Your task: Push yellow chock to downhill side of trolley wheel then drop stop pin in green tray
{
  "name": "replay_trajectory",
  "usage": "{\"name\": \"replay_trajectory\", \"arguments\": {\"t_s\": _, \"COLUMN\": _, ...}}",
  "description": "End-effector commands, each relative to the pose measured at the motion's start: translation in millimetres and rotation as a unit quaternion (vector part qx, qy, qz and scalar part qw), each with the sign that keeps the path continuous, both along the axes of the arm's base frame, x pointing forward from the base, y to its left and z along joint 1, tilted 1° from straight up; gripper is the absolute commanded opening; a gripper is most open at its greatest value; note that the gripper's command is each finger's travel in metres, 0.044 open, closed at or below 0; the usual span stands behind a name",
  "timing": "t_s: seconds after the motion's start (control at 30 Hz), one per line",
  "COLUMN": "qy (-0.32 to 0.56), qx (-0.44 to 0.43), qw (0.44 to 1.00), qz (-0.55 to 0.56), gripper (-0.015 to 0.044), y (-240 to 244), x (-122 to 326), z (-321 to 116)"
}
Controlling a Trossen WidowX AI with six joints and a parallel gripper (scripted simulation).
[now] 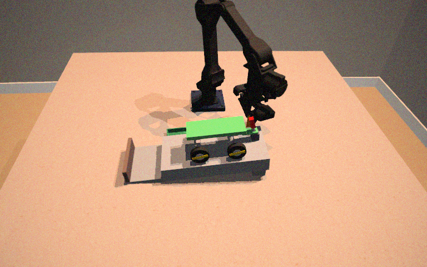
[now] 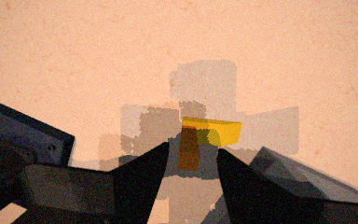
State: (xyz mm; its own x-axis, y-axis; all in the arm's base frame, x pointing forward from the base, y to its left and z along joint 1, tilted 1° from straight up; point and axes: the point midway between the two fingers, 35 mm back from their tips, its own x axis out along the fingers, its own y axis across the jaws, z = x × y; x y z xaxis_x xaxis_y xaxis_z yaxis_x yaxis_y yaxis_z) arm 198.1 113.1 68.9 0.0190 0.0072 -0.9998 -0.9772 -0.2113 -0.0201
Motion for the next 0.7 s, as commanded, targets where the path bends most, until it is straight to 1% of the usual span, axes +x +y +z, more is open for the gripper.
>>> {"name": "replay_trajectory", "arguments": {"t_s": 0.0, "qy": 0.008, "qx": -0.001, "qw": 1.000, "qz": 0.000, "gripper": 0.0190, "y": -0.6, "x": -2.7, "z": -9.0}}
{"name": "replay_trajectory", "arguments": {"t_s": 0.3, "qy": 0.009, "qx": -0.001, "qw": 1.000, "qz": 0.000, "gripper": 0.0190, "y": -0.6, "x": -3.1, "z": -23.2}}
{"name": "replay_trajectory", "arguments": {"t_s": 0.6, "qy": 0.009, "qx": -0.001, "qw": 1.000, "qz": 0.000, "gripper": 0.0190, "y": -0.7, "x": -3.2, "z": -24.3}}
{"name": "replay_trajectory", "arguments": {"t_s": 0.67, "qy": 0.003, "qx": -0.001, "qw": 1.000, "qz": 0.000, "gripper": 0.0138, "y": -0.6, "x": -1.1, "z": -21.3}}
